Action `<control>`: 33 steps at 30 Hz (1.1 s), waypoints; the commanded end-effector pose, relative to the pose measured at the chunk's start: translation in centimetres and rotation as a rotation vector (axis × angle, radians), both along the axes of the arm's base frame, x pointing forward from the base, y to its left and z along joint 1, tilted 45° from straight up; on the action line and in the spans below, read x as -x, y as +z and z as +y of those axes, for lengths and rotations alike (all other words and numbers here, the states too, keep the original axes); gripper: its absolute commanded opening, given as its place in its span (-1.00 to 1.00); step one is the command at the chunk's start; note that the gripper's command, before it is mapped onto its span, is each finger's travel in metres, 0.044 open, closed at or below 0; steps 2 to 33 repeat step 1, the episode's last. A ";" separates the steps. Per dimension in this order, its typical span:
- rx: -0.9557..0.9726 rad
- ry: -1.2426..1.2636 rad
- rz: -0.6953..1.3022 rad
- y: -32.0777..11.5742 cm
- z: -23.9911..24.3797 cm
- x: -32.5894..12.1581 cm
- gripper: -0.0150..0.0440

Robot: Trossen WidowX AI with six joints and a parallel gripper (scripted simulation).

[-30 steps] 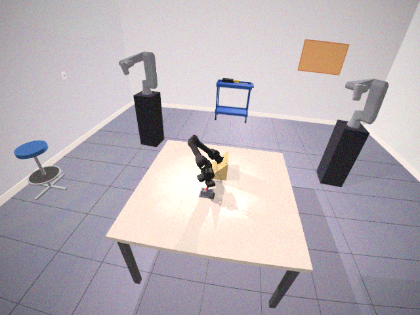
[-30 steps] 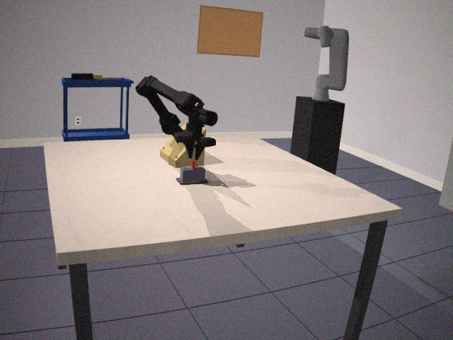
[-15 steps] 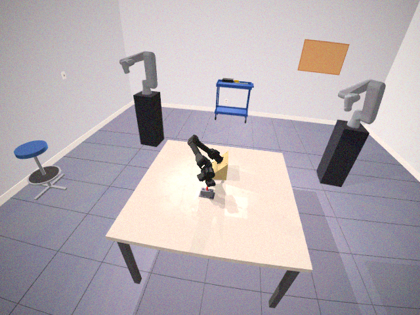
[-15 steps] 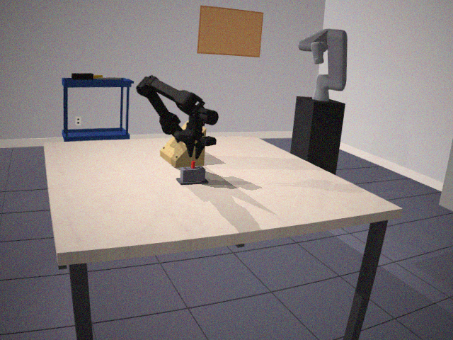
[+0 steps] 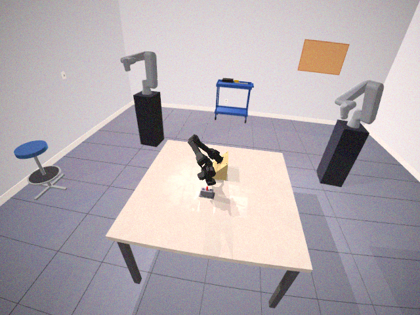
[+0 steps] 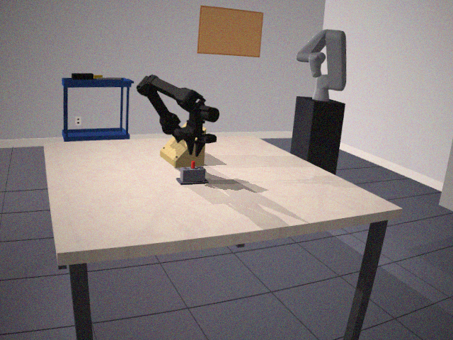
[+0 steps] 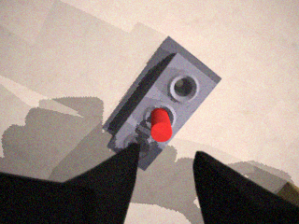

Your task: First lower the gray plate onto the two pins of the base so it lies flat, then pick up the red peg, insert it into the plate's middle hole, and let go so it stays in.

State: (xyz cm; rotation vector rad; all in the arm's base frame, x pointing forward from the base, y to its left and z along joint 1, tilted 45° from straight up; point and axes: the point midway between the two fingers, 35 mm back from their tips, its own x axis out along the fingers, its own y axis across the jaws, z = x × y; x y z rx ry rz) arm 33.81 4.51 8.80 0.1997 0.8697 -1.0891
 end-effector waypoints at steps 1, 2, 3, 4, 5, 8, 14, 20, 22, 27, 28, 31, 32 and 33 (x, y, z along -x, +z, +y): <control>-0.004 -0.004 -0.003 0.2 0.2 0.0 0.02; -0.004 -0.004 -0.003 0.2 0.2 0.0 0.02; -0.004 -0.004 -0.003 0.2 0.2 0.0 0.02; -0.004 -0.004 -0.003 0.2 0.2 0.0 0.02; -0.004 -0.004 -0.003 0.2 0.2 0.0 0.02; -0.004 -0.004 -0.003 0.2 0.2 0.0 0.02; -0.004 -0.004 -0.003 0.2 0.2 0.0 0.02; -0.004 -0.004 -0.003 0.2 0.2 0.0 0.02; -0.004 -0.004 -0.003 0.2 0.2 0.0 0.02; -0.004 -0.004 -0.003 0.2 0.2 0.0 0.02; -0.004 -0.004 -0.003 0.2 0.2 0.0 0.02; -0.004 -0.004 -0.003 0.2 0.2 0.0 0.02; -0.004 -0.004 -0.003 0.2 0.2 0.0 0.02; -0.004 -0.004 -0.003 0.2 0.2 0.0 0.02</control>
